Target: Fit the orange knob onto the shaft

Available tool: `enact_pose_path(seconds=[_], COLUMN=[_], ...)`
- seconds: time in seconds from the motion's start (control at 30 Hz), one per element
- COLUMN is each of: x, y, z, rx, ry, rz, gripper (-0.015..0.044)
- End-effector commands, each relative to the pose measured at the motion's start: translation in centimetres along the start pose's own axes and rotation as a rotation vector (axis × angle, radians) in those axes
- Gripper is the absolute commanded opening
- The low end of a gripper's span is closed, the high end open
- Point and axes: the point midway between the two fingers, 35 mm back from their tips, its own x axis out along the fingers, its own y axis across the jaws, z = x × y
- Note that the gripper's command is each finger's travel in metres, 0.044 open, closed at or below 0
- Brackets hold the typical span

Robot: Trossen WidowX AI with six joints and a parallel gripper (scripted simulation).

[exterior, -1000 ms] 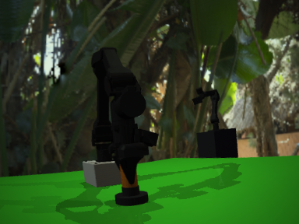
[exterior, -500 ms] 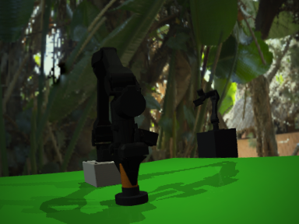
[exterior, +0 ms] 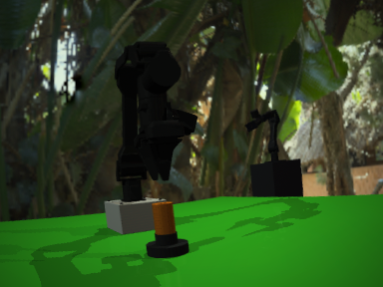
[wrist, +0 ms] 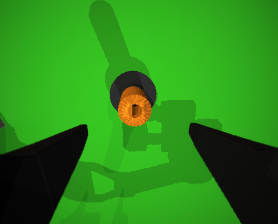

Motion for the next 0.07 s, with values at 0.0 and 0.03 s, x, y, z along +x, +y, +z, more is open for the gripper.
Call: enact_pose_path(seconds=[0.0,0.03], x=[-0.27,-0.27], y=[-0.07,-0.07], z=[0.0,0.0], rx=[-0.002,-0.002], ry=[0.0,0.0], rz=[0.004,0.004], gripper=[0.044,0.044])
